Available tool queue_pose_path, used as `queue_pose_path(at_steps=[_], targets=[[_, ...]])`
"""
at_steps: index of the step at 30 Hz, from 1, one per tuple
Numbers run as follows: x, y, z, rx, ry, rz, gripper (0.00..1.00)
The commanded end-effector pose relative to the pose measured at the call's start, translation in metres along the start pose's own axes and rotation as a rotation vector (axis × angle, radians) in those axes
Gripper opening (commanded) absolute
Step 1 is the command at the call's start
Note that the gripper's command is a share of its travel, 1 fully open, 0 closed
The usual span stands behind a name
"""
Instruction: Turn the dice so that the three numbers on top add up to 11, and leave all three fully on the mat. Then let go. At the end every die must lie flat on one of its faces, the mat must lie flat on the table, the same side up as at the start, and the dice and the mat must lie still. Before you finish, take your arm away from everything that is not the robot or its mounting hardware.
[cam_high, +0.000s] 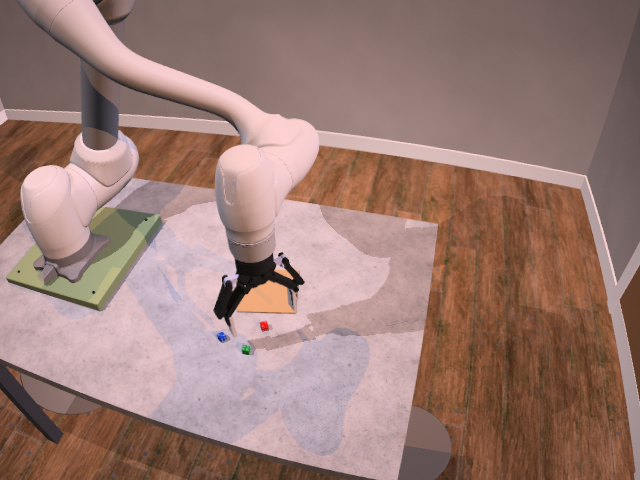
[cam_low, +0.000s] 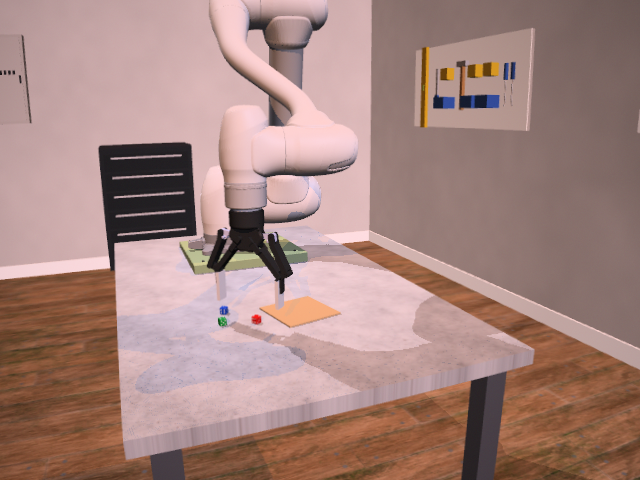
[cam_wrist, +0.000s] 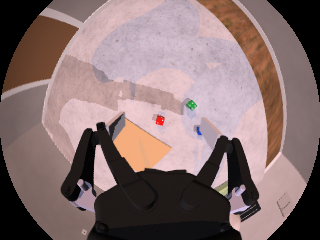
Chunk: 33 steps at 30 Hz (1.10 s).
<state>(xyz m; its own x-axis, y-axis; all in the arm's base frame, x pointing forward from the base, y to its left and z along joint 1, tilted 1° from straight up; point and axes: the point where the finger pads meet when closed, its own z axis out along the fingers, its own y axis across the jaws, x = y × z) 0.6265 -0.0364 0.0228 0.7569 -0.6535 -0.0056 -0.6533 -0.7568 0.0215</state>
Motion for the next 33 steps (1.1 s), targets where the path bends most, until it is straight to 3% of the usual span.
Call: queue_pose_path(at_steps=[1, 33], targets=[[-0.0018, -0.0025, 0.0002, -0.001, -0.004, 0.003, 1.0], [-0.0018, -0.0025, -0.0055, -0.001, -0.004, 0.003, 1.0]])
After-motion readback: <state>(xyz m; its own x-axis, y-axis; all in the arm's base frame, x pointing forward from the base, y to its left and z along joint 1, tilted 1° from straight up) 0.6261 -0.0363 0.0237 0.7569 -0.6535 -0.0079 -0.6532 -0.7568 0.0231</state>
